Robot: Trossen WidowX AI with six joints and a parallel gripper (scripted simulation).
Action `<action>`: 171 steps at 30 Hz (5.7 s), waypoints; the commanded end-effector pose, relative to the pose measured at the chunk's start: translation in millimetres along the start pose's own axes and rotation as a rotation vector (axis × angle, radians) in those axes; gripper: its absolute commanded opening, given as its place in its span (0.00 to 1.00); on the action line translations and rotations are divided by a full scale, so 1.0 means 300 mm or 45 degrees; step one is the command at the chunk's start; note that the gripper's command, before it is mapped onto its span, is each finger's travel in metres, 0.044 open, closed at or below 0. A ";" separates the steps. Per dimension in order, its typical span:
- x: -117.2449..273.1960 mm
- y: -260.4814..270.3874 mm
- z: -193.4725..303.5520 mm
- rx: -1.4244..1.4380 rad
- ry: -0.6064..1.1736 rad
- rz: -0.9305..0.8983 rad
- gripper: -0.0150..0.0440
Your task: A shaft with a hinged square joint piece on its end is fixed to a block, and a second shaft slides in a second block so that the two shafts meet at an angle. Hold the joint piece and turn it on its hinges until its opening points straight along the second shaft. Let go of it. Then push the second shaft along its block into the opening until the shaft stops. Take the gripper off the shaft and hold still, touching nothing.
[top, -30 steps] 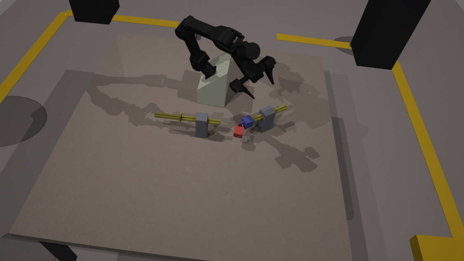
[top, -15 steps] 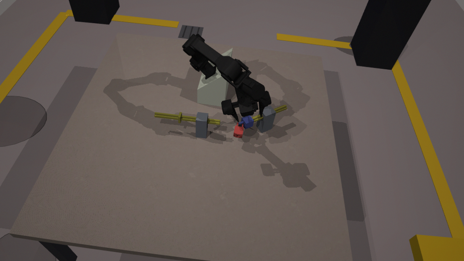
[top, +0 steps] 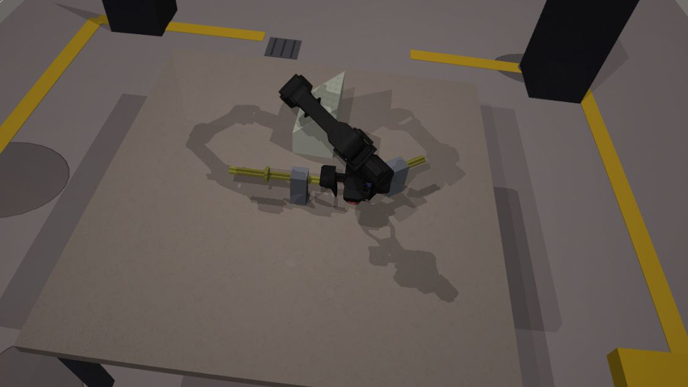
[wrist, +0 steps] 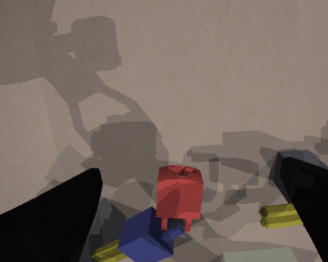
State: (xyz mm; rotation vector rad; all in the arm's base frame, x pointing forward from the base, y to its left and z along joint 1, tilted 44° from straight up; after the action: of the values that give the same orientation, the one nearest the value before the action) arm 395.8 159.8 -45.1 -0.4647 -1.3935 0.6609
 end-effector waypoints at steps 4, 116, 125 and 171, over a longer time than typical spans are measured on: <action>-0.044 -0.009 -0.023 -0.047 0.044 0.001 1.00; -0.428 0.048 0.183 -0.143 0.270 -0.046 0.56; -0.428 0.048 0.183 -0.143 0.270 -0.046 0.56; -0.428 0.048 0.183 -0.143 0.270 -0.046 0.56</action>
State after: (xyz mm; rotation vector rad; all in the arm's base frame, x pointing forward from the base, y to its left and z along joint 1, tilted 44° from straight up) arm 333.0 80.2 -142.3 -0.5828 -1.2362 0.4858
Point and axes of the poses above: the point midway between the two fingers, 35 mm back from their tips, its own x axis back along the fingers, its own y axis across the jaws, z = x × y, the point moved 3 cm from there along x, back along the fingers, and after that the axes turned 10 degrees about x, right-handed, at the moved point
